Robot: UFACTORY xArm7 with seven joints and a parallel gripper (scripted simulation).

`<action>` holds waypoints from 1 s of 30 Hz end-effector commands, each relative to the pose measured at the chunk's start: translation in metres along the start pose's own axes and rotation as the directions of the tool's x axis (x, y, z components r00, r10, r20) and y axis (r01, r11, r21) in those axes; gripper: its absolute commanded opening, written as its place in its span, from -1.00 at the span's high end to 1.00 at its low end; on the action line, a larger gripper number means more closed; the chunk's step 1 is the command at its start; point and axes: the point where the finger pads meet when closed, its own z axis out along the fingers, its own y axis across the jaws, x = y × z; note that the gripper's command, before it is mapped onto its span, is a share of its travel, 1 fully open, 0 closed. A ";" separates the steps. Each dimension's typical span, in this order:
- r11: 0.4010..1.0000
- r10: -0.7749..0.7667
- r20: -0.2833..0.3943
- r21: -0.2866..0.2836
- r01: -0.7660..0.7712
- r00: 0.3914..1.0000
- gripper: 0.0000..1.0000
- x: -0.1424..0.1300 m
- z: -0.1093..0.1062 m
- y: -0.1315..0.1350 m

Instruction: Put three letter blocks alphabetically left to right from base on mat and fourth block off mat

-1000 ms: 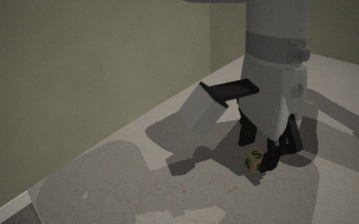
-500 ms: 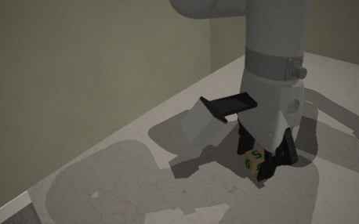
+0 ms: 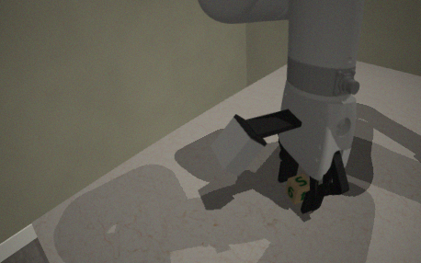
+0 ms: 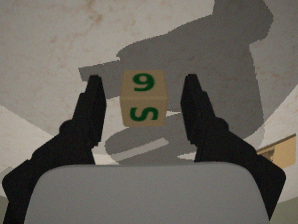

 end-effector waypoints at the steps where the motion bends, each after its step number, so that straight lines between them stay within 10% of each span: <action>1: 1.000 0.000 -0.003 0.000 0.000 1.000 -0.37 0.001 -0.001 0.000; 20: 1.000 0.000 -0.003 0.000 0.000 1.000 -0.37 0.001 -0.001 0.000; 21: 1.000 0.000 -0.003 0.000 0.000 1.000 0.05 0.001 -0.001 0.000; 30: 1.000 0.000 -0.003 0.000 0.000 1.000 0.05 0.001 -0.001 0.000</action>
